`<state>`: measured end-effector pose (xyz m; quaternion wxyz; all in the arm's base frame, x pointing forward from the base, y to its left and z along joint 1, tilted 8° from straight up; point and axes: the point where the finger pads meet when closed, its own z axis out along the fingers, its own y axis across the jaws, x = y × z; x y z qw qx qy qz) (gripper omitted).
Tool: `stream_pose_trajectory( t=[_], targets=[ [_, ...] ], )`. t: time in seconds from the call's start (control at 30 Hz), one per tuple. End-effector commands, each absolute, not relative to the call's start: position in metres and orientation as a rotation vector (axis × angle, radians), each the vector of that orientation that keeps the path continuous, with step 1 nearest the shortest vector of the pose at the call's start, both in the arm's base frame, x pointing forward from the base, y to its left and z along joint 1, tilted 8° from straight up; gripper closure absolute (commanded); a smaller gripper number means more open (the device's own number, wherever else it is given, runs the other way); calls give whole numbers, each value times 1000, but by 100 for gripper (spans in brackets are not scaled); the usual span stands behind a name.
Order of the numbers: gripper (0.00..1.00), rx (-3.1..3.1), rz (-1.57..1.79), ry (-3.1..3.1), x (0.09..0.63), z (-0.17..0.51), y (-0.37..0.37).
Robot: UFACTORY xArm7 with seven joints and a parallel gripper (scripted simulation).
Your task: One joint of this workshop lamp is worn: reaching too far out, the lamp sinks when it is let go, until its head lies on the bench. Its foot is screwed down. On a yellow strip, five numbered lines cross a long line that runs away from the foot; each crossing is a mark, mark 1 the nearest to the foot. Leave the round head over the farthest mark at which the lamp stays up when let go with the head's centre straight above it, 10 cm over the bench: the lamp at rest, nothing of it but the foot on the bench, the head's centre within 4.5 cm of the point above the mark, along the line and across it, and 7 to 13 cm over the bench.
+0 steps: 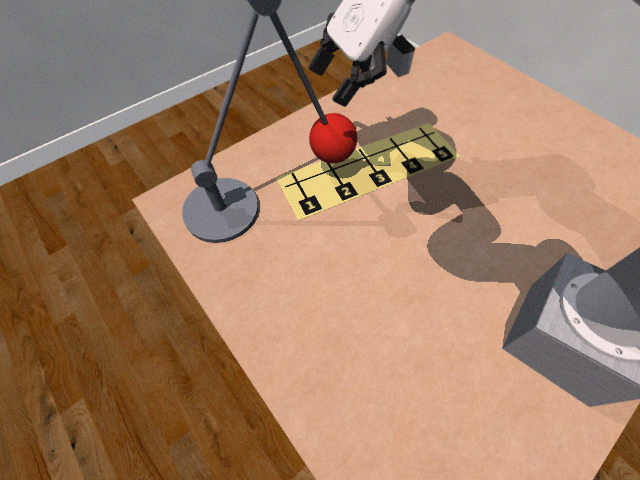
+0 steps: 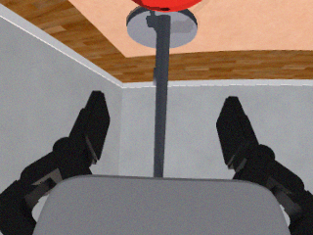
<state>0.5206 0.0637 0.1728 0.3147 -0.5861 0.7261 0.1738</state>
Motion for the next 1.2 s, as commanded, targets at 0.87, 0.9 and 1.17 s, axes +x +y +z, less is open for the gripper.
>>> stream_pose_trajectory(
  t=[0.87, 0.9, 1.17],
  targets=[
    [0, -1544, 450, 1915, 532, 144, 88],
    [0, -1544, 450, 1915, 532, 144, 88],
    [100, -1544, 450, 1915, 533, 144, 89]
  ],
)
